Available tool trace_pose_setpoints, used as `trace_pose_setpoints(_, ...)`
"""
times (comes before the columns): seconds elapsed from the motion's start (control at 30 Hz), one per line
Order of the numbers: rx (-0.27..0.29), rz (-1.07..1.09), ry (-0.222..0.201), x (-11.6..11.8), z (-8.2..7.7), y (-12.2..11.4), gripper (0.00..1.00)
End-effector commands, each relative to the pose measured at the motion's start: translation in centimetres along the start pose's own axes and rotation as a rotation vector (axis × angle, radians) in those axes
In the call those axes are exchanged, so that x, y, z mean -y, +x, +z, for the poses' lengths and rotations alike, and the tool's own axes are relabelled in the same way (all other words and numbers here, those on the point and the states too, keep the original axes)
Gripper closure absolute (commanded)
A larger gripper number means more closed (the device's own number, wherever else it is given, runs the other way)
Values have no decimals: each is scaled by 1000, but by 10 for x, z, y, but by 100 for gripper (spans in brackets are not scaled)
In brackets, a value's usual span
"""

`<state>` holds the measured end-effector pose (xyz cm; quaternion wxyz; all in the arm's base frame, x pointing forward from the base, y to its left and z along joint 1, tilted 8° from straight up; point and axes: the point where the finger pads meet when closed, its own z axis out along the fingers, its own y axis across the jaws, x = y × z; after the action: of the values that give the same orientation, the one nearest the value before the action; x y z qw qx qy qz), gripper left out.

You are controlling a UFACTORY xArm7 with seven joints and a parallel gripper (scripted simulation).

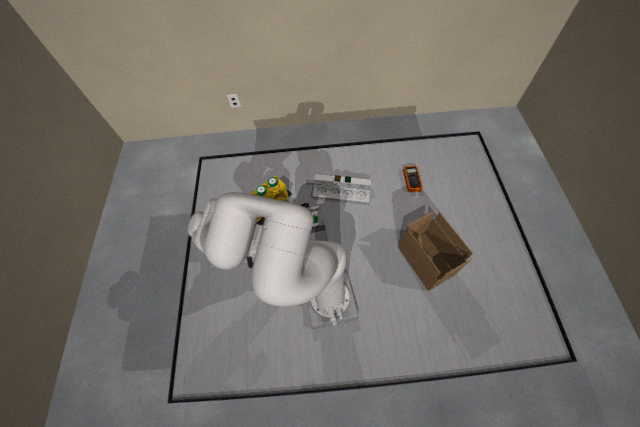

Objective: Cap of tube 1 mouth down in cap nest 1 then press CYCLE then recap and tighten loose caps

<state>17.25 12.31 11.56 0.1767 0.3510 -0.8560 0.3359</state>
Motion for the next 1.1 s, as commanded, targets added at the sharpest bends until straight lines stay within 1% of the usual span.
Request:
trace_pose_setpoints(0.0, 2, 0, 0, 0, -1, 0, 0)
trace_pose_setpoints(0.53, 2, 0, 0, 0, -1, 0, 0)
trace_pose_setpoints(0.57, 2, 0, 0, 0, -1, 0, 54)
trace_pose_setpoints(1.07, 2, 0, 0, 0, -1, 0, 54)
